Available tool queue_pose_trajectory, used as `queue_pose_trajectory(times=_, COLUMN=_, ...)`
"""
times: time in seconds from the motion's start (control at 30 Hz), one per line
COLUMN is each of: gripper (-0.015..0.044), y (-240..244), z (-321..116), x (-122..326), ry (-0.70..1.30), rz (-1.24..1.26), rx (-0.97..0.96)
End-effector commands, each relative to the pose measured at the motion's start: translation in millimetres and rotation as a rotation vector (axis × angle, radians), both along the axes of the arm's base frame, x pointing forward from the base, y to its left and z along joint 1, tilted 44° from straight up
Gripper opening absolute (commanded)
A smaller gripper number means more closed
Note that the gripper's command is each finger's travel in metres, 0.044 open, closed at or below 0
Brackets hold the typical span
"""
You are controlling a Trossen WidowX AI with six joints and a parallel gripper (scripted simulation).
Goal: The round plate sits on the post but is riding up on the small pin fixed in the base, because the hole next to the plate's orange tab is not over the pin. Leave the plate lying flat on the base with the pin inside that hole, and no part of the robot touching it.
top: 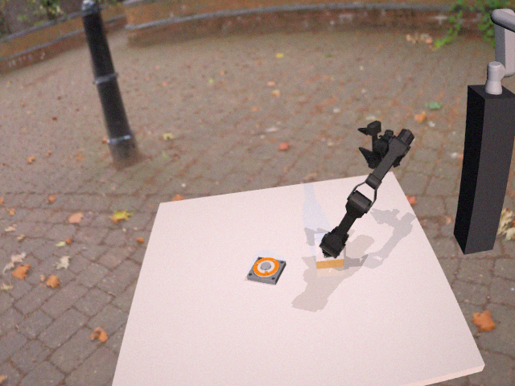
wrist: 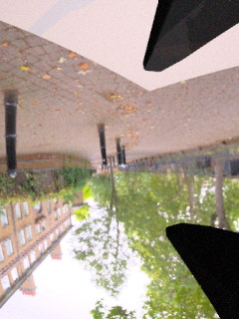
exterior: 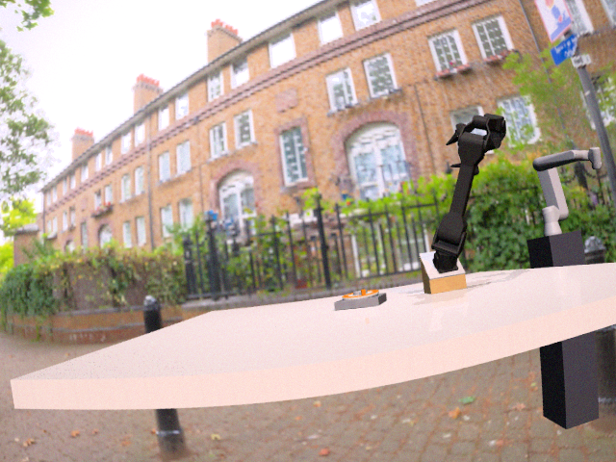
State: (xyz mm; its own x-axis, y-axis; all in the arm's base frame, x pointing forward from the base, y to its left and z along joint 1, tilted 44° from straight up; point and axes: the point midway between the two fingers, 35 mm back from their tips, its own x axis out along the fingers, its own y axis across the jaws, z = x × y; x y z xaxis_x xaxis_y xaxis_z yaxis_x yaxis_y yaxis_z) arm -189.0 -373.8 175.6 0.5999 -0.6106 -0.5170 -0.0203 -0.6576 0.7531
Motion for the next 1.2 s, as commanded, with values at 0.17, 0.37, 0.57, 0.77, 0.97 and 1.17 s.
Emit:
queue_pose_trajectory(times=0.17, gripper=0.0242, y=-19.3, z=-11.3, x=84.3, ry=0.008, rz=0.219, rx=-0.003)
queue_pose_trajectory(times=0.37, gripper=0.0085, y=-21.0, z=-19.1, x=160.1, ry=0.066, rz=0.454, rx=-0.032)
queue_pose_trajectory(times=0.57, gripper=0.0, y=-6.6, z=-27.2, x=237.1, ry=0.121, rz=0.706, rx=-0.074)
queue_pose_trajectory(times=0.77, gripper=0.0, y=33.2, z=-38.7, x=327.8, ry=0.175, rz=1.041, rx=-0.149)
queue_pose_trajectory(times=0.97, gripper=0.0, y=84.6, z=-48.2, x=392.4, ry=0.207, rz=1.332, rx=-0.229)
queue_pose_trajectory(times=1.17, gripper=0.0, y=141.7, z=-56.8, x=437.5, ry=0.222, rz=1.598, rx=-0.313)
